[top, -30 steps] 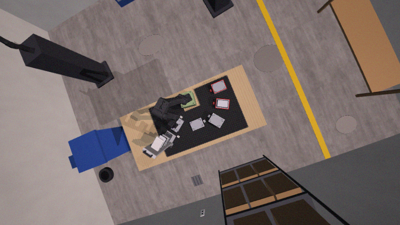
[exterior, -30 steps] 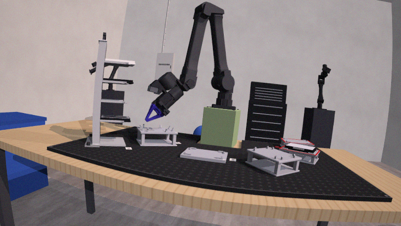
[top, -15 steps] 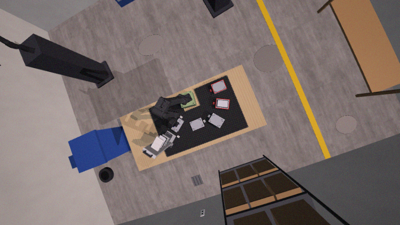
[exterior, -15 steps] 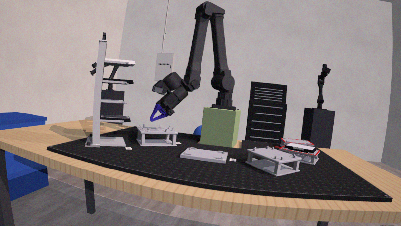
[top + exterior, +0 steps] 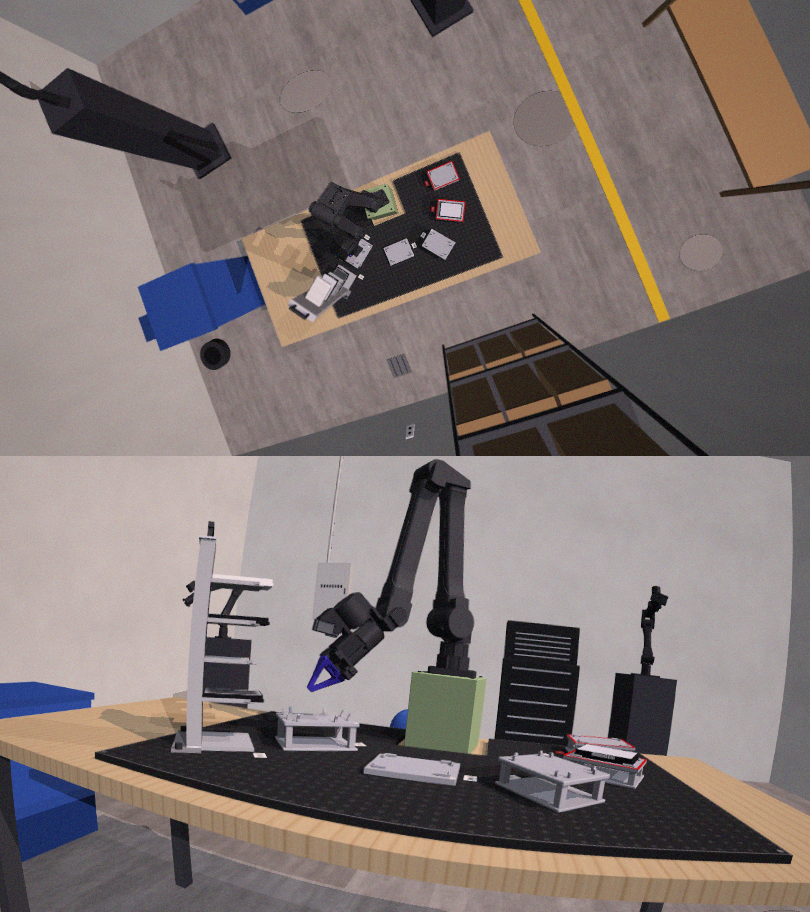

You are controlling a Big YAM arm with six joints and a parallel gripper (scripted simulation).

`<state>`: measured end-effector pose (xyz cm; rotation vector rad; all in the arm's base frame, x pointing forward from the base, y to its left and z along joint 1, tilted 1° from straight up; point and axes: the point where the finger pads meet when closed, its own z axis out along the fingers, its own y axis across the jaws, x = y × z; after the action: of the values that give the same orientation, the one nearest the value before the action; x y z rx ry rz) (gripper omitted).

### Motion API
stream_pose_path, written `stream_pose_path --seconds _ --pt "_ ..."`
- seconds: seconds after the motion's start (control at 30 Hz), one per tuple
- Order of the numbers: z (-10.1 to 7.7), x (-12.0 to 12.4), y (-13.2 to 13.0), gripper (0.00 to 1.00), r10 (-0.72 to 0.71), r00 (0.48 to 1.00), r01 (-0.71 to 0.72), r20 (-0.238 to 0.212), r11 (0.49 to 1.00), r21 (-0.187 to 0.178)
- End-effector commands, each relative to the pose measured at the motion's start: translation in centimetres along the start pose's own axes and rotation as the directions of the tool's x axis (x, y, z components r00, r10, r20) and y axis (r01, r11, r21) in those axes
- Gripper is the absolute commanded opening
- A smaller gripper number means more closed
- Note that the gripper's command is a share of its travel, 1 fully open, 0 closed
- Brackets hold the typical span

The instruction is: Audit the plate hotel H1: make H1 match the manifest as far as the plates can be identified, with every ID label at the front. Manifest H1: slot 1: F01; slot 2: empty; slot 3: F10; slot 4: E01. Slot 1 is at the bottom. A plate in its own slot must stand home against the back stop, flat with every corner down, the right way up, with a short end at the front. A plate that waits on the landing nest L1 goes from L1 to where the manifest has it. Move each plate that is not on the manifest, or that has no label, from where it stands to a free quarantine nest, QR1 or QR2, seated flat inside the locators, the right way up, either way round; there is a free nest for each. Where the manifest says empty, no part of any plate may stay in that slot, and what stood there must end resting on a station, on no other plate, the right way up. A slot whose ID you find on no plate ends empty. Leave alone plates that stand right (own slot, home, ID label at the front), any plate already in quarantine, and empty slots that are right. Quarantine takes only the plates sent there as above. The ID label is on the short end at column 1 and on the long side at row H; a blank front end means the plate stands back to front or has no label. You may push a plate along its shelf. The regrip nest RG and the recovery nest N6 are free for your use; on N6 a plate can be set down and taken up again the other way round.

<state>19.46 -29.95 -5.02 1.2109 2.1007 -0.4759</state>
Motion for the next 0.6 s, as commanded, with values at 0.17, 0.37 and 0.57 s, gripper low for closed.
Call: stream_pose_path --seconds 0.17,0.37,0.57 --pt "-1.4 -3.8 0.1 0.00 0.012 0.999 -0.012 0.045 1.000 0.000" --pt "-2.1 -5.1 0.0 0.00 0.012 0.998 -0.012 0.054 1.000 0.000" --pt "-3.4 -6.6 -0.1 0.00 0.012 0.998 -0.012 0.058 1.000 0.002"
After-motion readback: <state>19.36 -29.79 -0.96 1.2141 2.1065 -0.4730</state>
